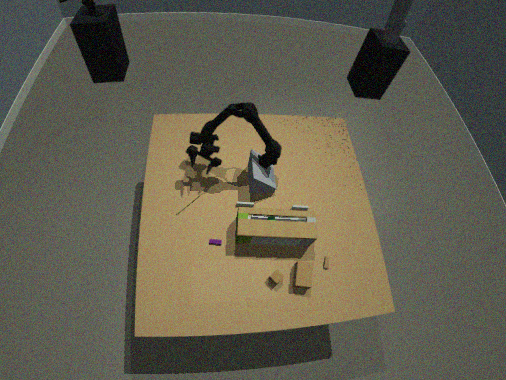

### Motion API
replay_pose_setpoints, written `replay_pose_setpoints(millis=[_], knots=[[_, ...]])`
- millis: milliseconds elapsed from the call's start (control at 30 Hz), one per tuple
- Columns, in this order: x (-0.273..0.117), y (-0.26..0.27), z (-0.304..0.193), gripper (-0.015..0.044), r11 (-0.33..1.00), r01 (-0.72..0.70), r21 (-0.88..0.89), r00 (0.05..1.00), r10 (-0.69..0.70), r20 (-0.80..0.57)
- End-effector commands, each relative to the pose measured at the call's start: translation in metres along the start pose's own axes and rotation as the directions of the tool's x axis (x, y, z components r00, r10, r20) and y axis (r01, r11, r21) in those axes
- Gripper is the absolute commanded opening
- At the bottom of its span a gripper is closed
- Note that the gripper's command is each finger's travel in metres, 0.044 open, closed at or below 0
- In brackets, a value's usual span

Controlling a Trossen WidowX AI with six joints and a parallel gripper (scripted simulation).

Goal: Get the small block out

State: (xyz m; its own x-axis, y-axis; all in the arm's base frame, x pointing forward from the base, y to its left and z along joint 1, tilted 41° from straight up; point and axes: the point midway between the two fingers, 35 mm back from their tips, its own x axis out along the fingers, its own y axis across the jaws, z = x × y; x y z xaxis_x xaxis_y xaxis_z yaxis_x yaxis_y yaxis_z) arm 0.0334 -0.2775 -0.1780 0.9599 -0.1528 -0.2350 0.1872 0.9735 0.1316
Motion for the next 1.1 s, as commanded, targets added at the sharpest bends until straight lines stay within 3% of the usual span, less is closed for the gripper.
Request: replay_pose_setpoints(millis=[0, 233, 533, 767, 1067], knots=[[0.002, 0.0, 0.001, 0.04, 1.0, -0.009, -0.006, 1.0, 0.009, -0.006], [0.059, 0.011, 0.053, 0.04, 0.934, -0.341, -0.105, 0.925, 0.313, -0.216], [0.135, 0.076, 0.139, 0.04, 0.682, -0.716, -0.15, 0.642, 0.559, -0.525], [0.168, 0.16, 0.196, 0.04, 0.443, -0.885, -0.141, 0.395, 0.556, -0.732], [0.162, 0.279, 0.255, 0.04, 0.107, -0.981, -0.16, 0.188, 0.372, -0.909]])
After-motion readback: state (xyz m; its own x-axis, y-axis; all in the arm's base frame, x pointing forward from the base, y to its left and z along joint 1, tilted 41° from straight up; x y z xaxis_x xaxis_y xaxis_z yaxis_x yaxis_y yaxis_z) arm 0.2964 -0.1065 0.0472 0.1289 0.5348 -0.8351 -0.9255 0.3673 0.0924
